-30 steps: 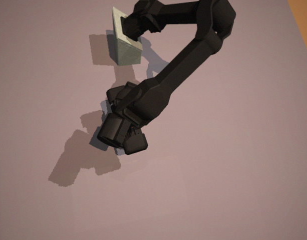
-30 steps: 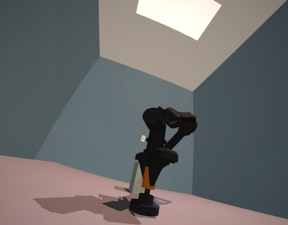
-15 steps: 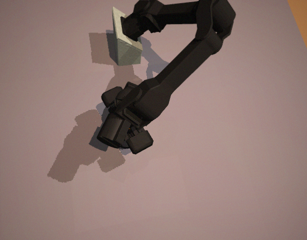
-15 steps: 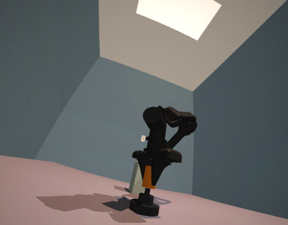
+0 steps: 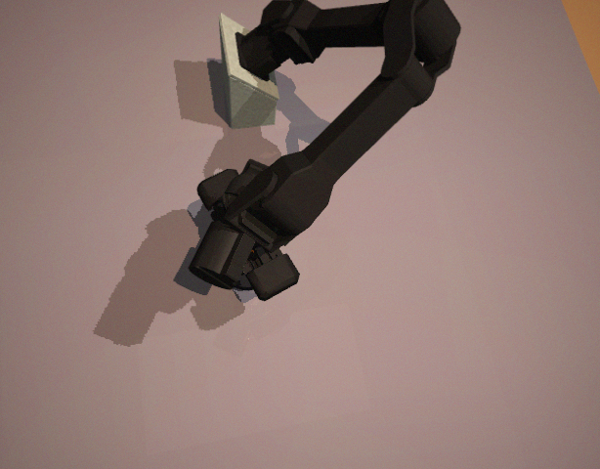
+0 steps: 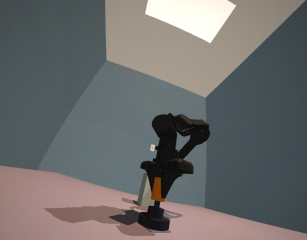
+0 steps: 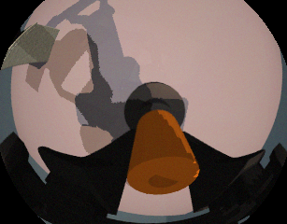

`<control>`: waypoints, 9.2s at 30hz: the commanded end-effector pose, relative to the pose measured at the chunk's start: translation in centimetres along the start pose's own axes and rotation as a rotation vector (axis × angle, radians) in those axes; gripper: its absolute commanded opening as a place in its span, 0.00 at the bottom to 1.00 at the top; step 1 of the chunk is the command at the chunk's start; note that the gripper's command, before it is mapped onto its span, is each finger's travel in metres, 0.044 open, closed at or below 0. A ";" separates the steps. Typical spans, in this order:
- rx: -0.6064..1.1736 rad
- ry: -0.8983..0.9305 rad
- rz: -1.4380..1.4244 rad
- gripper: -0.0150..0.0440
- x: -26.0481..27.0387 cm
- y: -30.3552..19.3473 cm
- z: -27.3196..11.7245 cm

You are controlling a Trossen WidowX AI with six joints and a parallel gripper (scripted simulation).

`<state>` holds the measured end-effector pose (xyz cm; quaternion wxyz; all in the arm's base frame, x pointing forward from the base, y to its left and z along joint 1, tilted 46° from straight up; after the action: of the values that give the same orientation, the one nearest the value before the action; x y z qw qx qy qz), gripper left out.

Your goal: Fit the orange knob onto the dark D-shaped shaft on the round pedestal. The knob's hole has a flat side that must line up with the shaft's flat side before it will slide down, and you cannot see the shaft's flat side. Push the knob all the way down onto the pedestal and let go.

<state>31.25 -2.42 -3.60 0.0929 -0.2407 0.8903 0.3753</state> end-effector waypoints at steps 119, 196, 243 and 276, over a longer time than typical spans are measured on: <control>0.004 -0.004 0.523 0.25 -0.3 0.1 -0.2; -0.001 -0.007 2.299 0.25 0.1 -0.1 0.2; -0.001 -0.007 2.509 0.25 0.1 0.0 0.1; -0.002 -0.007 2.718 0.25 -0.2 0.2 0.2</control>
<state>31.24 -2.11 -3.52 -0.3454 0.8192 0.4253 0.1695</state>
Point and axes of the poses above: the point midway between the two fingers, 35 mm back from their tips, its own z axis out along the fingers, its own x axis across the jaws, y = z × x, the point moved 1 cm from there along -z, back along the fingers, and after that the axes turned 7 degrees about -z, right-handed, at the moved point
